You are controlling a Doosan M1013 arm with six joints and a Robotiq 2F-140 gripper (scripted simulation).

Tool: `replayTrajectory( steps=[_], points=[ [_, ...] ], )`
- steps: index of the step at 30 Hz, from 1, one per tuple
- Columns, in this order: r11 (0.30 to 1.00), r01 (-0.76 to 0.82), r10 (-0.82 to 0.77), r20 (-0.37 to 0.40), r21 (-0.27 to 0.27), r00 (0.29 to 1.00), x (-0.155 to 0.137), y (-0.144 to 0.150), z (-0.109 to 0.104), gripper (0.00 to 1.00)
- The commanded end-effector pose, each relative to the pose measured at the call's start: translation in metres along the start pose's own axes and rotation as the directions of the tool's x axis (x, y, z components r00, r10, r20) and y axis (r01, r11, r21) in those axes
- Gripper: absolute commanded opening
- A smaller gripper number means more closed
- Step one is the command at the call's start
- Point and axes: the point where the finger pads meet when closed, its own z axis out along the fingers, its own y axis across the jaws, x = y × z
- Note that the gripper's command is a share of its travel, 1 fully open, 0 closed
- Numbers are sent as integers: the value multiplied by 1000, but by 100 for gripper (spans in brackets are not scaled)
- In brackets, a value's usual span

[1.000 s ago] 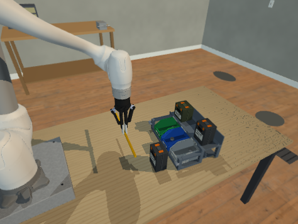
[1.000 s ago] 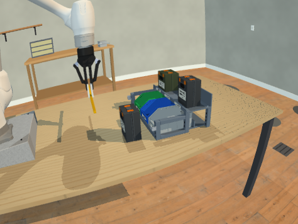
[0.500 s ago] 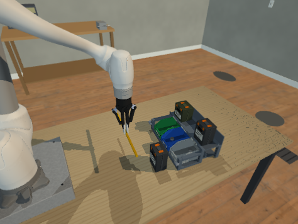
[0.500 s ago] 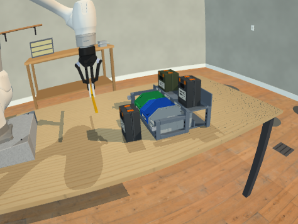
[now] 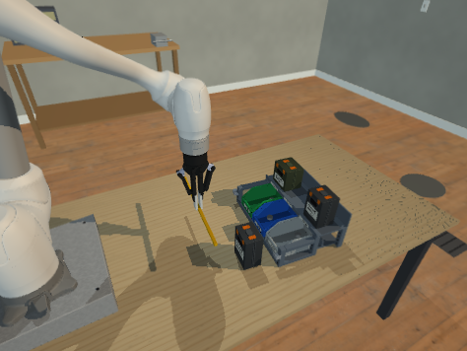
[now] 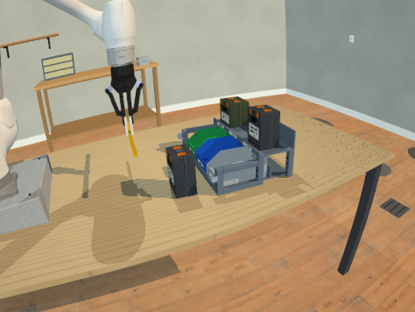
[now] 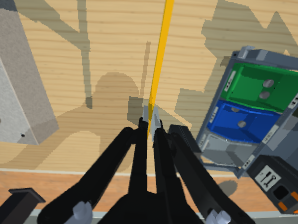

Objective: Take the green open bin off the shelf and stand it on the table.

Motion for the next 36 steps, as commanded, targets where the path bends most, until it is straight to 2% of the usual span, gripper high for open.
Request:
replayTrajectory(
  steps=[1, 19, 24, 36],
  points=[
    [1000, 0, 0, 0, 0, 1000, 0, 0, 0, 0],
    [1000, 0, 0, 0, 0, 1000, 0, 2, 0, 0],
    [1000, 0, 0, 0, 0, 1000, 0, 2, 20, 0],
    [1000, 0, 0, 0, 0, 1000, 0, 2, 20, 0]
  ],
)
